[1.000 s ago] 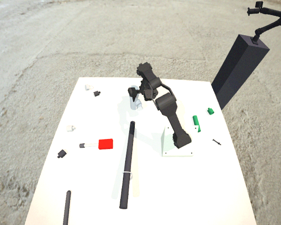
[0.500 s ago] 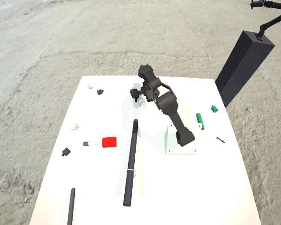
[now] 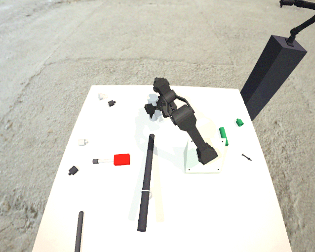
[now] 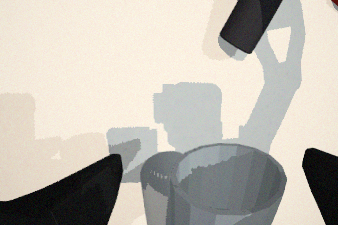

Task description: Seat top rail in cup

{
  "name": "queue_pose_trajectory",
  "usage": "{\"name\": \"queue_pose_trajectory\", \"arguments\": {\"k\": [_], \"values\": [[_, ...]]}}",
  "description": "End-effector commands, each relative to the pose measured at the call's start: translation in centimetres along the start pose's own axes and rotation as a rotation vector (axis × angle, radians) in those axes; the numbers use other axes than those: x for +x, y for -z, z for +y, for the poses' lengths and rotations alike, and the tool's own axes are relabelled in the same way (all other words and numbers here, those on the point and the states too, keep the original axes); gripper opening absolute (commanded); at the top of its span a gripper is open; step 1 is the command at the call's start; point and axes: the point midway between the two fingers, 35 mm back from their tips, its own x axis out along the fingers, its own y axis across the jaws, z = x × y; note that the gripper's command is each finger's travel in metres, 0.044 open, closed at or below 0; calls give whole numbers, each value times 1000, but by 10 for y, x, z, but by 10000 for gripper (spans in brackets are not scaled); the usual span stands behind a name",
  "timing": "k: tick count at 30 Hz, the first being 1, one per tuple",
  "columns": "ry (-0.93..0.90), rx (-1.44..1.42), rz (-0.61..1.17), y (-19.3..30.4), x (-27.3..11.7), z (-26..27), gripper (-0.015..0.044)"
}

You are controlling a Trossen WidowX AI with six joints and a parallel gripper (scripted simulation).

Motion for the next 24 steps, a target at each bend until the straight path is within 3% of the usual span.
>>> {"name": "queue_pose_trajectory", "arguments": {"k": [1,7,20,24], "values": [[3,0,-5,-2,8,1,440],[3,-11,-5,-2,16,1,440],[3,-11,-5,-2,16,1,99],[3,-8,-4,-2,16,1,53]]}}
